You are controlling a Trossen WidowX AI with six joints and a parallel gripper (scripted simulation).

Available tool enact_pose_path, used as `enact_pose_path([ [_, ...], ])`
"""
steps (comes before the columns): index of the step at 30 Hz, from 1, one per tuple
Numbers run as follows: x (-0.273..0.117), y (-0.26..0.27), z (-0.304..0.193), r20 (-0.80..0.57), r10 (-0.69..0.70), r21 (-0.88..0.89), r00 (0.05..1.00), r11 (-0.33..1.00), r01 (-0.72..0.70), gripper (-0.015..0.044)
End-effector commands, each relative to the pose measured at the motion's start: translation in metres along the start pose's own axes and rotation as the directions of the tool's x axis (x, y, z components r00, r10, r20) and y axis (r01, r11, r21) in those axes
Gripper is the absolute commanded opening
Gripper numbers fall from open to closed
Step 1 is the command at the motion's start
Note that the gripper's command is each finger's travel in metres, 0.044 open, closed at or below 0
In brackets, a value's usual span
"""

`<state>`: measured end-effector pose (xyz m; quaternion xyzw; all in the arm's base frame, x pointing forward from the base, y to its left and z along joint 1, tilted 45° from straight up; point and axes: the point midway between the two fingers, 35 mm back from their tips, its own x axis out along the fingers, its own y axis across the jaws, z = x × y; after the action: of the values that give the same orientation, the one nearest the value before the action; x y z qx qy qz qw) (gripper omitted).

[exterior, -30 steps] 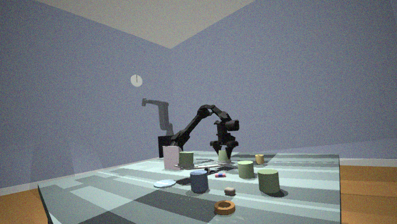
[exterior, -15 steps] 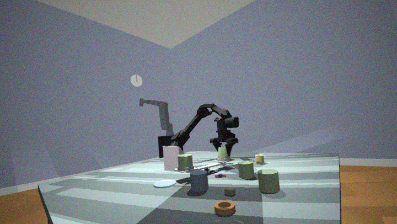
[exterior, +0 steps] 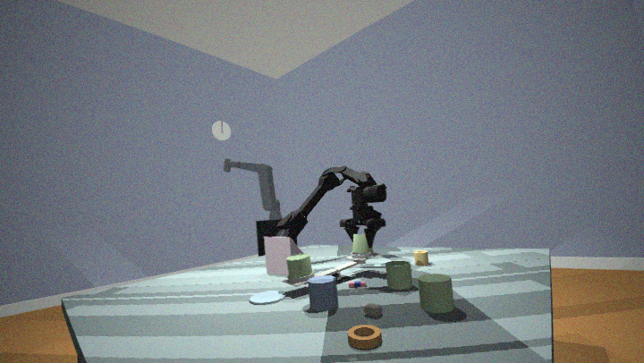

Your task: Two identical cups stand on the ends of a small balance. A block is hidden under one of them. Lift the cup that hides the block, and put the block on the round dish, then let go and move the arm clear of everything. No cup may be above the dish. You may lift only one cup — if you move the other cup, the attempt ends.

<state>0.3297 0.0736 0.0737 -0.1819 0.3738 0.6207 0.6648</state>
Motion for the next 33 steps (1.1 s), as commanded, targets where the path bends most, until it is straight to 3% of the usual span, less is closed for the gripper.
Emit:
enact_pose_path([
  [1, -0.010, -0.005, 0.003, 0.009, -0.018, -0.013, 1.000, 1.000, 0.018, 0.0000],
  [33, -0.051, -0.003, 0.001, 0.009, -0.016, -0.013, 1.000, 1.000, 0.016, 0.0000],
])
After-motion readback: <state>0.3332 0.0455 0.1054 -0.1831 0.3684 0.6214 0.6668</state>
